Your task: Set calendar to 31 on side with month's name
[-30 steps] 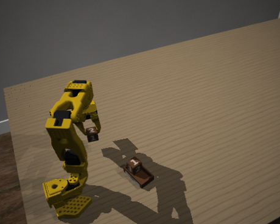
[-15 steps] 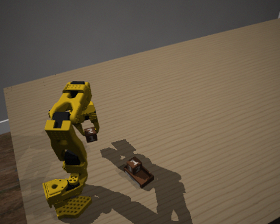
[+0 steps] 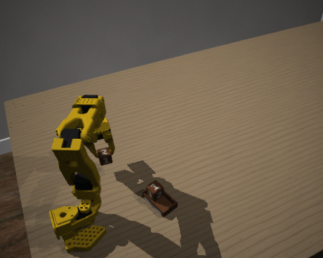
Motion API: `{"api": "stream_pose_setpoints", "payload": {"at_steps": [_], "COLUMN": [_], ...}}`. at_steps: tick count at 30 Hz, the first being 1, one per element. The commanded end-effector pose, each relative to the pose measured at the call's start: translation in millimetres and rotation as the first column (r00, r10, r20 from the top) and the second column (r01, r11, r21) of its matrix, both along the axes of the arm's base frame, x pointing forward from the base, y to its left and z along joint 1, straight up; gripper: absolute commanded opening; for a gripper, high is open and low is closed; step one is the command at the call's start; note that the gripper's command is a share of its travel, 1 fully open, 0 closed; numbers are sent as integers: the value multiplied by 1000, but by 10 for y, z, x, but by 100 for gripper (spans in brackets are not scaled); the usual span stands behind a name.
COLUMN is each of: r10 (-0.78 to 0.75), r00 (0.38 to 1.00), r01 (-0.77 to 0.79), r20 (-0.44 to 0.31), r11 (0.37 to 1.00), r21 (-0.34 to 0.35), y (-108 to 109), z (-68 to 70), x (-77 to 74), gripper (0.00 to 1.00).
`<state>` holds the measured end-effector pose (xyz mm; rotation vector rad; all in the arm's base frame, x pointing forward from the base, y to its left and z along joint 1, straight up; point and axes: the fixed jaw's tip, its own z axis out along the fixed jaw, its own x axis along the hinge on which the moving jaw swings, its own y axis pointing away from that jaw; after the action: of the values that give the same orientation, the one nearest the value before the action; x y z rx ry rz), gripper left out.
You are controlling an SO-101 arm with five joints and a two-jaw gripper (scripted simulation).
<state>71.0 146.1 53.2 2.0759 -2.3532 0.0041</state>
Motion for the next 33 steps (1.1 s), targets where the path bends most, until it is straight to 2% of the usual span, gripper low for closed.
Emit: {"api": "stream_pose_setpoints", "payload": {"at_steps": [1, 33], "r10": [20, 20], "r00": [999, 999], "r01": [-21, -21], "r20": [27, 27], "r11": [998, 998], "r21": [51, 51], "y": [55, 59], "z": [41, -67], "x": [11, 13], "gripper": [0, 0]}}
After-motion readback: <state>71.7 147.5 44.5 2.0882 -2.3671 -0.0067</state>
